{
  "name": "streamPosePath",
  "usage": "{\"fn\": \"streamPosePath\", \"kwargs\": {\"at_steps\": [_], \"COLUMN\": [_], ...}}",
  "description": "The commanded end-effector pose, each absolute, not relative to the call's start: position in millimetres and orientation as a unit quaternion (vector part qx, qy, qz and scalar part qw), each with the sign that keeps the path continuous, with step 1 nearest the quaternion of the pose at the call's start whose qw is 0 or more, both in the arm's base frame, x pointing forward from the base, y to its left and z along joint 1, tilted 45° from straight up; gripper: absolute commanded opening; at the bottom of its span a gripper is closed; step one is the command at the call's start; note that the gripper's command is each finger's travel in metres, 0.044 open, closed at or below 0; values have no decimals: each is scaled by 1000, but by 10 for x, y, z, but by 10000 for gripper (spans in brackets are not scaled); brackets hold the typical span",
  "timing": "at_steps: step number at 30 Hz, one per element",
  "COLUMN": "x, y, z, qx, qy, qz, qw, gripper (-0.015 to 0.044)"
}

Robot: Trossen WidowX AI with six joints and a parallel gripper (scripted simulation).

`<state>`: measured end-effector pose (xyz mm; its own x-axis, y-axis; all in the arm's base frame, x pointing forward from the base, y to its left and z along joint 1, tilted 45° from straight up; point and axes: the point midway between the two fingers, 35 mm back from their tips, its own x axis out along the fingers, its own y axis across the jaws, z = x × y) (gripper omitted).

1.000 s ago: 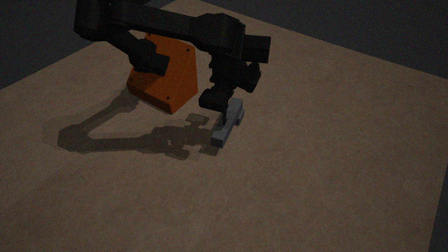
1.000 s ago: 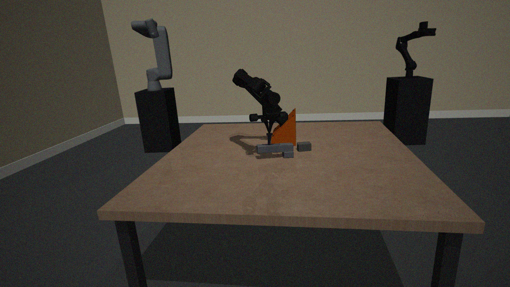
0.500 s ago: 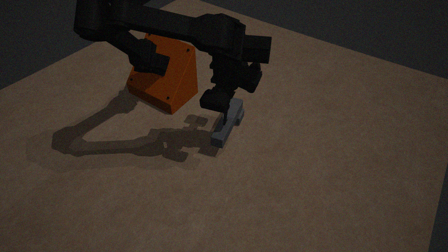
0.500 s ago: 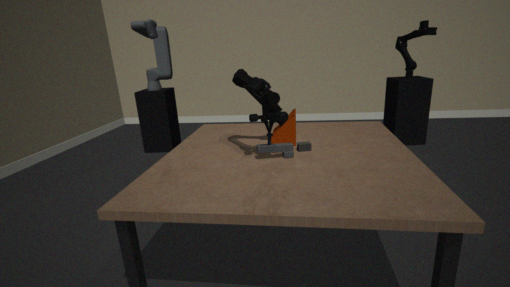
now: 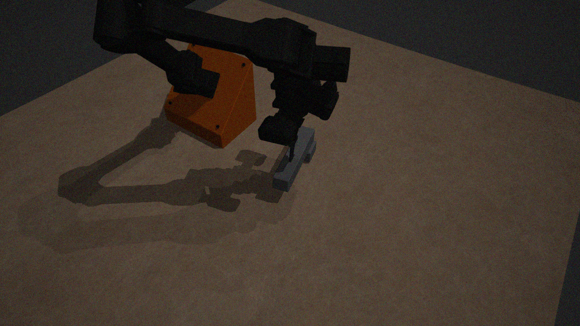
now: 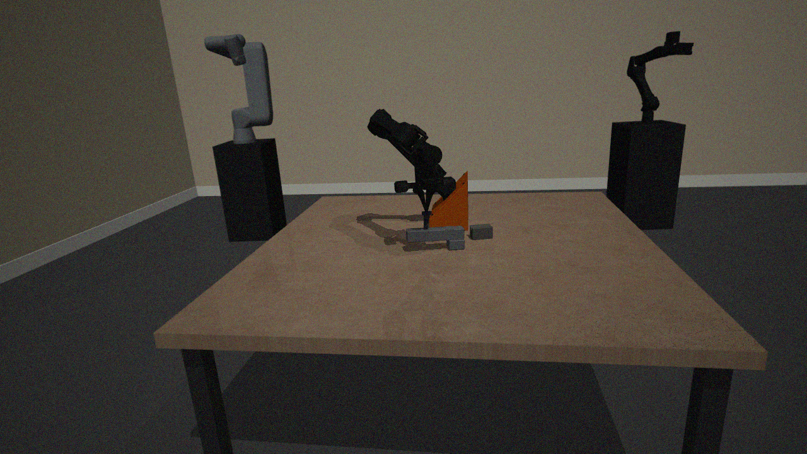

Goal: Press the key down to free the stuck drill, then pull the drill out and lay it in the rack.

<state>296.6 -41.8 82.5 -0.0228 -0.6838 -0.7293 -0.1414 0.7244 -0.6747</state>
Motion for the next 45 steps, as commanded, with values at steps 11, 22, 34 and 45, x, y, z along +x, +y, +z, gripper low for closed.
{"fn": "streamPosePath", "kwargs": {"at_steps": [11, 22, 34, 45], "x": [2876, 2863, 2952, 2997], "y": [-576, -619, -370, -62], "z": [726, 690, 906, 938], "qx": [-303, -303, -301, -354], "qy": [694, 694, 694, 708], "qz": [-224, -224, -222, -162], "qw": [614, 614, 615, 590], "gripper": [0, 0, 157, 440]}}
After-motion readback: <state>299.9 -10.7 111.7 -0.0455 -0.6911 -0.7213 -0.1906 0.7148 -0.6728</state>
